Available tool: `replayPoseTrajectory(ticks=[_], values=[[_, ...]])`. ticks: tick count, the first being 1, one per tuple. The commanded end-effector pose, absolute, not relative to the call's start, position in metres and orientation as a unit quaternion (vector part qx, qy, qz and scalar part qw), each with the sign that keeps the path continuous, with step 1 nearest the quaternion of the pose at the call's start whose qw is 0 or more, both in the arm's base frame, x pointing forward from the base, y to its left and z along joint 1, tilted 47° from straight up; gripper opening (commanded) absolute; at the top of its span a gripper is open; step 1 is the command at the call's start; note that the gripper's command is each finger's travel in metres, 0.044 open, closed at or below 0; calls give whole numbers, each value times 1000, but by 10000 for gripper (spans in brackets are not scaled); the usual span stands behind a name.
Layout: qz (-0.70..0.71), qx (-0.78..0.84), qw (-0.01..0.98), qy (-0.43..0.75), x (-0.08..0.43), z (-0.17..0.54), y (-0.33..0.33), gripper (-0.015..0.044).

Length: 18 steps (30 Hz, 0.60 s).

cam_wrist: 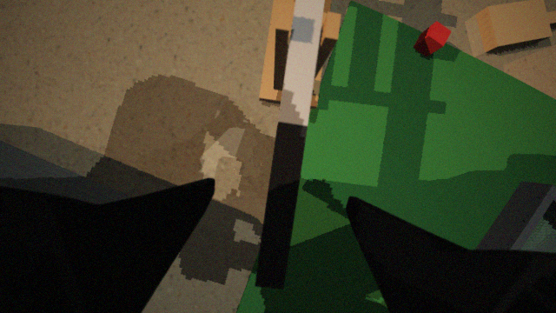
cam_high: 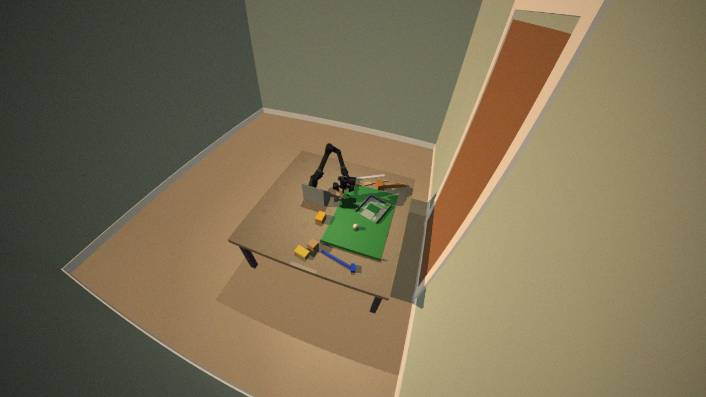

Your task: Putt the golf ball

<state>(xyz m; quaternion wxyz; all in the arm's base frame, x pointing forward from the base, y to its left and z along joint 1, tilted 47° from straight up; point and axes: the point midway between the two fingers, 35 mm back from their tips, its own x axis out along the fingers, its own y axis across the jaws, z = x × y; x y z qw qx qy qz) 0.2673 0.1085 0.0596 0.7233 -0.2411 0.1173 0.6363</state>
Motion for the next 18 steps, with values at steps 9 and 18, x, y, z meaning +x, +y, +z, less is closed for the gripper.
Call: replayPoseTrajectory(ticks=[9,18], values=[[637,-240,723,118,268,55,114,361],[637,-240,723,118,268,55,114,125]])
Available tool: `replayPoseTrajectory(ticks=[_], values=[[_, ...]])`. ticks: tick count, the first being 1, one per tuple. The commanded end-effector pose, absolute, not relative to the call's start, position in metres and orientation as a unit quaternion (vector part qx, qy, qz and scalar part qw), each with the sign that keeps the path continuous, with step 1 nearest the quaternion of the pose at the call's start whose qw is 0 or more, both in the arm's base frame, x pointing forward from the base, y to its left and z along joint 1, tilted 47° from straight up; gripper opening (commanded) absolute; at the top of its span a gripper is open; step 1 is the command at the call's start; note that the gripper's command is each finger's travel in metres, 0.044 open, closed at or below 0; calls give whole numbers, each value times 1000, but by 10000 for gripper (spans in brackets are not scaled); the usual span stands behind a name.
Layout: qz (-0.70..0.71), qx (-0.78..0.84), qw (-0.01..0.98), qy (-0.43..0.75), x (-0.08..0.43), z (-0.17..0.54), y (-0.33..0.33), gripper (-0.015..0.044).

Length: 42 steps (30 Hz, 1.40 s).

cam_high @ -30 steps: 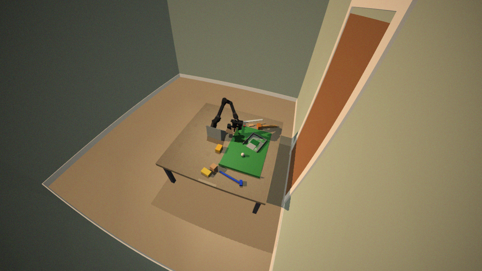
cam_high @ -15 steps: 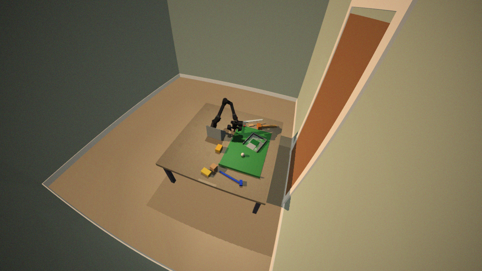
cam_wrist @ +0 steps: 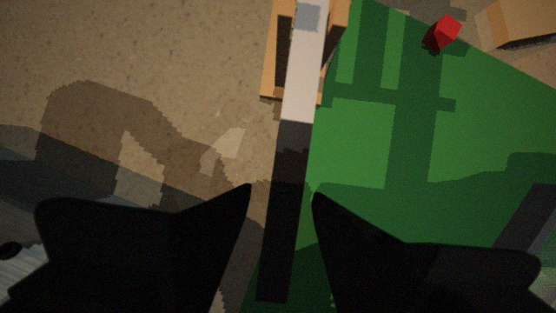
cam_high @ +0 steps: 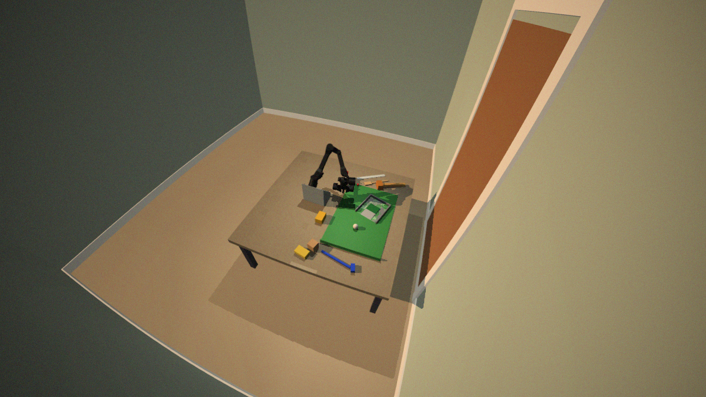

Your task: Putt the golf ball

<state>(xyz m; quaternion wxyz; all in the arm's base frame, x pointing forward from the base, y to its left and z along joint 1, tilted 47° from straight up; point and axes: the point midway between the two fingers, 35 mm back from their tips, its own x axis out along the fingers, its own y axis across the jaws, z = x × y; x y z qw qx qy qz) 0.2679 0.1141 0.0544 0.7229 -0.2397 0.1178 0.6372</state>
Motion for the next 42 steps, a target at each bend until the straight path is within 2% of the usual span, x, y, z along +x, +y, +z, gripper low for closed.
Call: replayPoseTrajectory(ticks=[1,3,10,38,42], values=[[637,-240,723,118,268,55,114,99],[637,-240,723,118,268,55,114,46],[637,-240,723,118,268,55,114,0],[637,-240,722,120,250,122,44,0],[634,-232,726,134,253,114,43,0]])
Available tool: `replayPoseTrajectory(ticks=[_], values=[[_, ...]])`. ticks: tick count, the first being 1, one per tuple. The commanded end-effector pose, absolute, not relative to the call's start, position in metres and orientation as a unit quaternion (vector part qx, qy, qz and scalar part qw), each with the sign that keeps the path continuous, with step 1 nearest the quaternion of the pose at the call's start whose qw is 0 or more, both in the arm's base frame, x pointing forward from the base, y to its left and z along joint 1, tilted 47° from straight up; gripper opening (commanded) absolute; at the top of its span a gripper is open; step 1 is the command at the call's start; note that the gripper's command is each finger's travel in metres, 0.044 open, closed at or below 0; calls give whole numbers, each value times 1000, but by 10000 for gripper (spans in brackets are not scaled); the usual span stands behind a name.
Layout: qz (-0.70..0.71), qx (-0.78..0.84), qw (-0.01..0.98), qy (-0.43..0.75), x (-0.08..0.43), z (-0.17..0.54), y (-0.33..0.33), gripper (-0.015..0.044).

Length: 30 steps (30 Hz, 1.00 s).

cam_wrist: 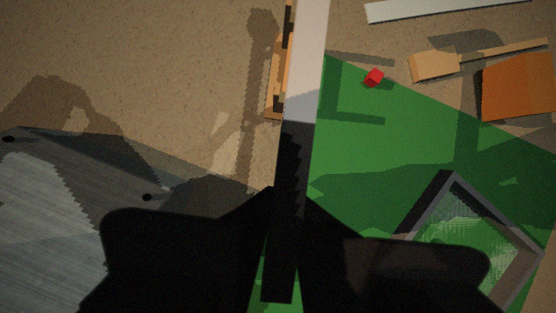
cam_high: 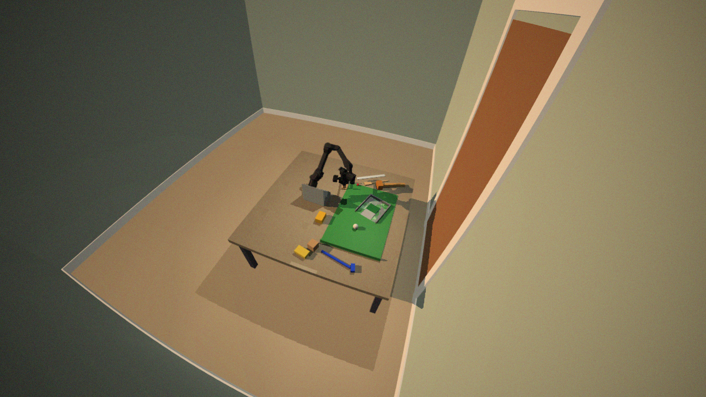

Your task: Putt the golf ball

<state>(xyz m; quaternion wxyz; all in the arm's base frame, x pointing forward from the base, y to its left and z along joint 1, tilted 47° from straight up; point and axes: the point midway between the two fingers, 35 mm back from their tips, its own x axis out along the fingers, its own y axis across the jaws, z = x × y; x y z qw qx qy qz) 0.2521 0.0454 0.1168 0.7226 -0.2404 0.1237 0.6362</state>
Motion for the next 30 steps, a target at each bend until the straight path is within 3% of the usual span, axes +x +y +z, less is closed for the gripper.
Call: replayPoseTrajectory(ticks=[1,16,30], values=[[629,-222,730,148,255,111,39,0],[510,-17,776,370,271,52,-39,0],[347,191,753,525,257,-11,-111,0]])
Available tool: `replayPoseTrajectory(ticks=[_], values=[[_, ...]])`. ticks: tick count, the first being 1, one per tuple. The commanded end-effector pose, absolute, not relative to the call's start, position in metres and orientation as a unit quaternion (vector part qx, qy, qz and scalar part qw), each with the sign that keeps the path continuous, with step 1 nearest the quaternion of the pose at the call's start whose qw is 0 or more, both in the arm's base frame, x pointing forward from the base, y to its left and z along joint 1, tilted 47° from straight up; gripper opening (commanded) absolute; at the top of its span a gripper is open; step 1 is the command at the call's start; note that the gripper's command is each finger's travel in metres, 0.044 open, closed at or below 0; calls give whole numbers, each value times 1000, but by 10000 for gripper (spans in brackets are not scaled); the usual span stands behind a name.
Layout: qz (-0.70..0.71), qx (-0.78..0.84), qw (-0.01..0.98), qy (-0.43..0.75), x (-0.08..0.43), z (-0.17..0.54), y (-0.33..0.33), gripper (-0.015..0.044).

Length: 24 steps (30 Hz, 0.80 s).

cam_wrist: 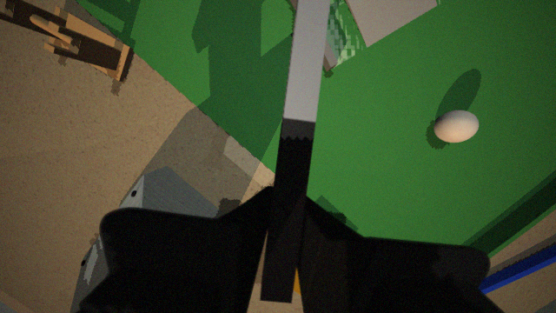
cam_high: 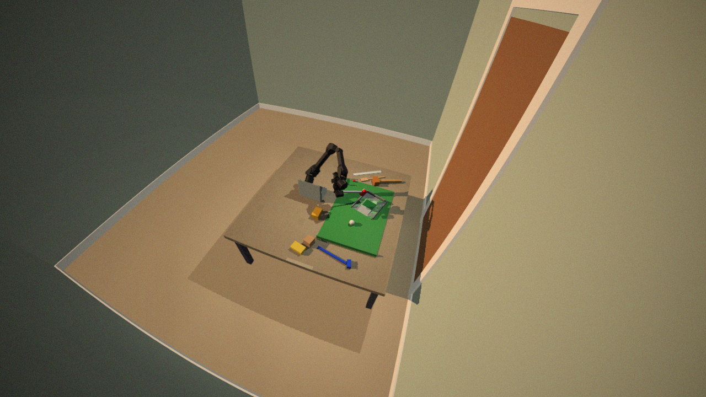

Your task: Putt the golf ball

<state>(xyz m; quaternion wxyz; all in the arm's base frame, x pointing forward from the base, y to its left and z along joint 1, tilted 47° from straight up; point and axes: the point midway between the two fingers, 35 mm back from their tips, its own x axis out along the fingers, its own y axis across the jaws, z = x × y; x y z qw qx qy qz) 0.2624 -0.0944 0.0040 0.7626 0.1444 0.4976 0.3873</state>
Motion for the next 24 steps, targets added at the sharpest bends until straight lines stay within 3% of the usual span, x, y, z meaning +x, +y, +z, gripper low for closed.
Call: replayPoseTrajectory(ticks=[1,17,24], values=[[334,206,749,534,255,-15,-115,0],[117,430,638,628,207,-91,-177,0],[108,439,631,630,204,-95,-179,0]])
